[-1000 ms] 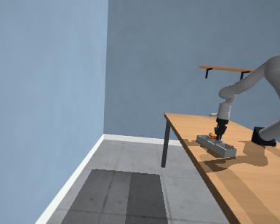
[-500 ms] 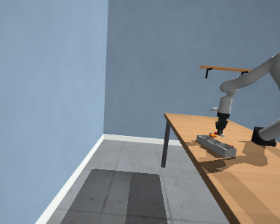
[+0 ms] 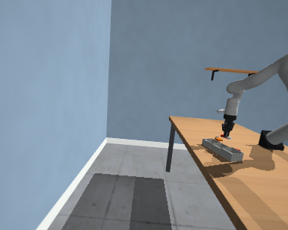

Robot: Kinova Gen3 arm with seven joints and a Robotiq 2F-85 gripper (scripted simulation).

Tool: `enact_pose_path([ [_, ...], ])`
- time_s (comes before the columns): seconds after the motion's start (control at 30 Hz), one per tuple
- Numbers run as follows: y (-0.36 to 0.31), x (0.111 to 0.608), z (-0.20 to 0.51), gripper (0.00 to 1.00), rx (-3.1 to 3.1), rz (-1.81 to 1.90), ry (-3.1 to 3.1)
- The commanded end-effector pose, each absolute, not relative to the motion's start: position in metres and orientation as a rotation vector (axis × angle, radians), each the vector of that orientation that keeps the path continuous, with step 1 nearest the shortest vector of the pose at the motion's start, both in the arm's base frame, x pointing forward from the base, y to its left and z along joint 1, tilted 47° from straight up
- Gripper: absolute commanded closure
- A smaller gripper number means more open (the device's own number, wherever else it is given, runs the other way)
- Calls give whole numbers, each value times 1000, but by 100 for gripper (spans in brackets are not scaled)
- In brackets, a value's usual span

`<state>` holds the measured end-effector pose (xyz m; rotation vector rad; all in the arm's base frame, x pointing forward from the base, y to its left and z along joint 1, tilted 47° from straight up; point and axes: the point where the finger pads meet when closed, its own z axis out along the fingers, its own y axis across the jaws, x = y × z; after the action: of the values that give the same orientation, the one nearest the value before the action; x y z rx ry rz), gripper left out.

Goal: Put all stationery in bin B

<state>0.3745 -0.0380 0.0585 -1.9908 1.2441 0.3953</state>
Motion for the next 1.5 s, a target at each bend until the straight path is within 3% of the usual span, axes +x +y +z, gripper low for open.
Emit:
enact_pose_path([
  [0.0, -41, 374, 62, 81, -1992, 392, 1239],
  [0.57, -47, 464, 67, 81, -1780, 569, 1584],
  [1.47, -49, 463, 68, 81, -1778, 554, 1586],
])
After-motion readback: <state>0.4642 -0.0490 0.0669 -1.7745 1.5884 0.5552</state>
